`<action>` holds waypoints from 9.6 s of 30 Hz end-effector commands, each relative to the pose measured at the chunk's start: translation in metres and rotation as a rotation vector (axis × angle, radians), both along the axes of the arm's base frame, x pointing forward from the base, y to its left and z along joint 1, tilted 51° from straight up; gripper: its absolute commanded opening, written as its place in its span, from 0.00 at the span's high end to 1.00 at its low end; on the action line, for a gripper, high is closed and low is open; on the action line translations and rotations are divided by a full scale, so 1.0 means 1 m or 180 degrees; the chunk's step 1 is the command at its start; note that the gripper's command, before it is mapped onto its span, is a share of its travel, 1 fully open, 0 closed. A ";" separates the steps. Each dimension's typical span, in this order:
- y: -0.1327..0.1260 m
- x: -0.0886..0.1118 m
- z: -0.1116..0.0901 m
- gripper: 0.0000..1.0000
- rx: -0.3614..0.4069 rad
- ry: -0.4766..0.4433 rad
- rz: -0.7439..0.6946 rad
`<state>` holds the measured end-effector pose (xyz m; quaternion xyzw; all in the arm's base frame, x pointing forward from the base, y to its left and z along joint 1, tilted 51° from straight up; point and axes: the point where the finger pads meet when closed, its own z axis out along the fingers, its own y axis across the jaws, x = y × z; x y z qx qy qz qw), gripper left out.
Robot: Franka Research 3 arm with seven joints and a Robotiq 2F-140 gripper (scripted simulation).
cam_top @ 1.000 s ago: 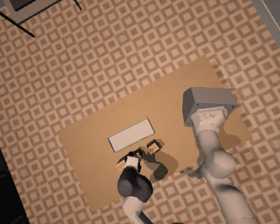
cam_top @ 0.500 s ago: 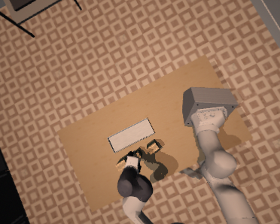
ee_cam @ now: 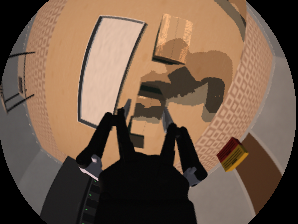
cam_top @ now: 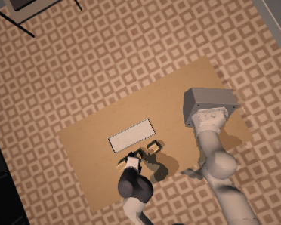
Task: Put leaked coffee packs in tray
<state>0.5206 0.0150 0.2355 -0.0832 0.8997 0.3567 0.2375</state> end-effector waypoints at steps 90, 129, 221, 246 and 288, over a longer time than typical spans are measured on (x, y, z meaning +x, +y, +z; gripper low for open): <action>-0.037 -0.020 0.033 0.75 0.0000 -0.0004 0.0003; -0.137 0.009 -0.058 0.75 0.0000 -0.0004 0.0003; -0.123 0.030 -0.103 0.75 0.0000 -0.0004 0.0003; -0.123 0.030 -0.103 0.45 0.0000 -0.0004 0.0003; -0.176 0.001 -0.053 0.45 0.0000 -0.0004 0.0003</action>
